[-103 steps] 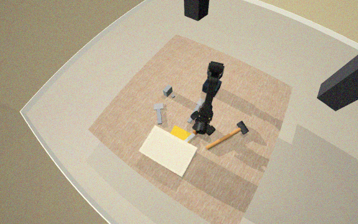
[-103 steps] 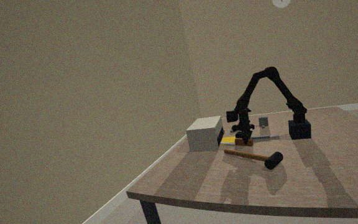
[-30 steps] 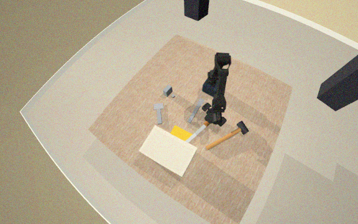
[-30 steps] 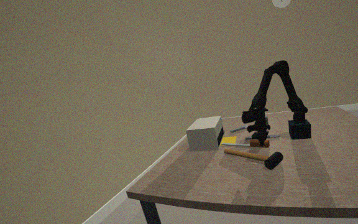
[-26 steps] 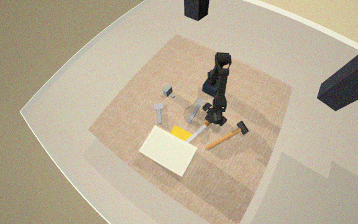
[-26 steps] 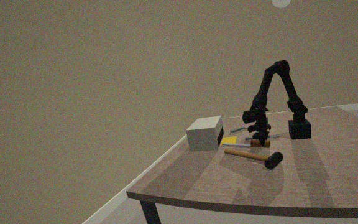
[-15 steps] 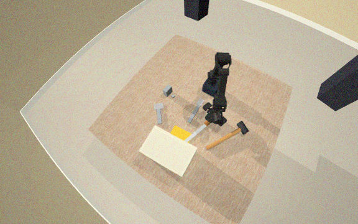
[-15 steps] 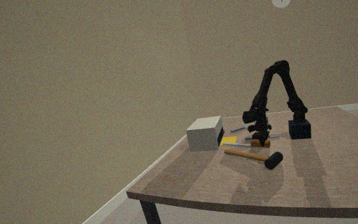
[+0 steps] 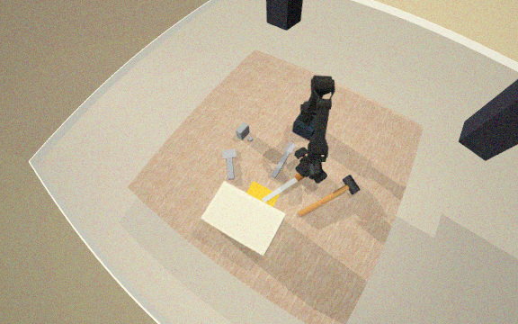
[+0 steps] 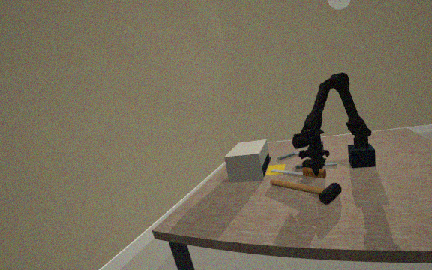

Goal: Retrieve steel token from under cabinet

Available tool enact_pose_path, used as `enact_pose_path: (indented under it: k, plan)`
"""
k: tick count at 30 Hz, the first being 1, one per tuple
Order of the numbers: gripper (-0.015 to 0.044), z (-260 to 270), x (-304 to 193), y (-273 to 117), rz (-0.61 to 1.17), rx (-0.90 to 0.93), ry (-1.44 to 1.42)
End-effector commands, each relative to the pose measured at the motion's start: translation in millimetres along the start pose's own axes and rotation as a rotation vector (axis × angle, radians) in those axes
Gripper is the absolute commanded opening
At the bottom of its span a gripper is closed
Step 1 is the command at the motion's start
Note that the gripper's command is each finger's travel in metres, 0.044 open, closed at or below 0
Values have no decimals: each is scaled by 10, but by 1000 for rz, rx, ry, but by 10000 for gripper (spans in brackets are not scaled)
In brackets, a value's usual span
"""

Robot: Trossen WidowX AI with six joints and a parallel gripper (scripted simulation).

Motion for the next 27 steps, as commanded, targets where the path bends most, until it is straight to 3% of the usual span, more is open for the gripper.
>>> enact_pose_path:
  k: [1, 27]
  plan:
    - [0, 0, 4, -8, 1, 0, 38]
    - [0, -154, 153, -21, 2, -3, 85]
Point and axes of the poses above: the point midway between the two fingers, 35 mm back from their tips, its own y axis out along the fingers, its own z axis across the jaws, x = y × z, the point moved 9 cm from there along -y, back along the fingers, and after that the axes turned 2 degrees about y, right-handed, at the moved point
